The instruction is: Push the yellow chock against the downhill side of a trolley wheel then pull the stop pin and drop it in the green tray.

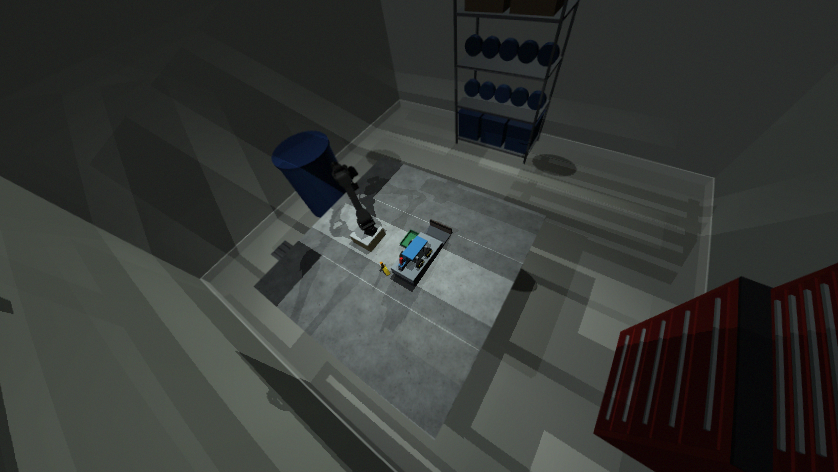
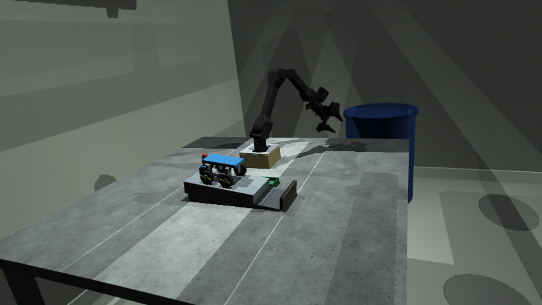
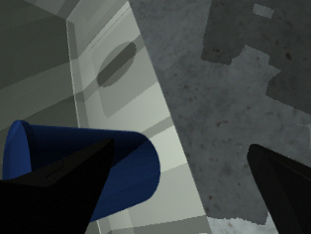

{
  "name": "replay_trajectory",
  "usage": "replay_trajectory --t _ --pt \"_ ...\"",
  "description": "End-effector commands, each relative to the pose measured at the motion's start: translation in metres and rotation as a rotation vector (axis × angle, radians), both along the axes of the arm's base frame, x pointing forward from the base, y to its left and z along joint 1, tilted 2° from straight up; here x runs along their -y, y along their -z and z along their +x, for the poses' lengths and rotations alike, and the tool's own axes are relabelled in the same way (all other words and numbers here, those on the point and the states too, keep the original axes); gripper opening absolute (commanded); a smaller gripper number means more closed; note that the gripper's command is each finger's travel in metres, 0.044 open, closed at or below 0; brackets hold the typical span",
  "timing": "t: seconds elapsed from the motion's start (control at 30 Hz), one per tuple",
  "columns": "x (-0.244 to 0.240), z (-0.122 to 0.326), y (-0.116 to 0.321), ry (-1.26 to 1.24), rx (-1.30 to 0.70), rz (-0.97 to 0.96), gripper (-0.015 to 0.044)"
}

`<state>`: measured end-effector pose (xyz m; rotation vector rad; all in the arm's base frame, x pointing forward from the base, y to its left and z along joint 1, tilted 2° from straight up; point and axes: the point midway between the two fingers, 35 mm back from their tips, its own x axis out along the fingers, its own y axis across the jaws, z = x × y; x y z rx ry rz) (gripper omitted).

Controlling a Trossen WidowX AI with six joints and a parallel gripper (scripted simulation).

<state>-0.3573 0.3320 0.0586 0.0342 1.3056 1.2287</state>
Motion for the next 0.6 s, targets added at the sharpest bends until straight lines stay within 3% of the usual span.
replay_trajectory --t 0.0,0.23,0.57 --pt "-0.001 0.001 0.000 0.002 0.000 0.000 0.0374" --pt "-0.035 0.038 -0.006 0.082 0.020 0.002 0.0190" --pt "-0.089 0.136 -0.017 0.254 0.044 -0.027 0.0190"
